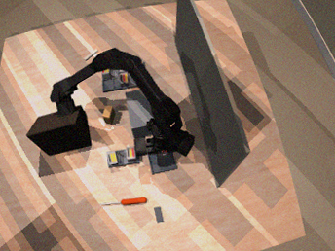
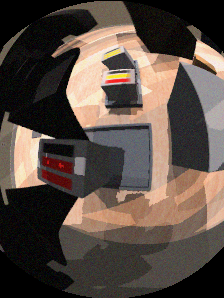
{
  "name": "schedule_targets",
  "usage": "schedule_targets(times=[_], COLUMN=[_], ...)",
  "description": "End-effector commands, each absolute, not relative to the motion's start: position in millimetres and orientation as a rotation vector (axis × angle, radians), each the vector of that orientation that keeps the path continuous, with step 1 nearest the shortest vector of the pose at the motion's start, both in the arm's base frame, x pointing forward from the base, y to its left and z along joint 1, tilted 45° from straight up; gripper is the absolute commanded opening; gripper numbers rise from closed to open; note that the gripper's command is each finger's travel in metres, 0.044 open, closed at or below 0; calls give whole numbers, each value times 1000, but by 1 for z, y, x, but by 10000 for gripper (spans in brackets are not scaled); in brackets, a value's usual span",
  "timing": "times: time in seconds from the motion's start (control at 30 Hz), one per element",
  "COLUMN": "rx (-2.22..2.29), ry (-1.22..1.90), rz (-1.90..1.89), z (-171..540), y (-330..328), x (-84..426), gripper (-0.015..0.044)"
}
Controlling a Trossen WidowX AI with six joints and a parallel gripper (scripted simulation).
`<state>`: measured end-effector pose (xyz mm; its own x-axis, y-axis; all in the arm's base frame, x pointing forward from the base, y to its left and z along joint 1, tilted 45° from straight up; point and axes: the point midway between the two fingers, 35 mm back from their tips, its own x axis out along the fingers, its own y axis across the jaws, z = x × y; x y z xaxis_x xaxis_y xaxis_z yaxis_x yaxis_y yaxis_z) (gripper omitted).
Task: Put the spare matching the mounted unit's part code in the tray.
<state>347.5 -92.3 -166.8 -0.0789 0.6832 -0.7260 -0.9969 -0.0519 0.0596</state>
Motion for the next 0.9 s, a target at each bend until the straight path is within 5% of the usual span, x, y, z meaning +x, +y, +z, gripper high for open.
schedule_targets(times=[0.0,0.87], rx=[-606,-604], ry=[673,671], rz=[1545,1547], z=[-171,-189], y=[-89,-69], x=[346,341], gripper=[0,0])
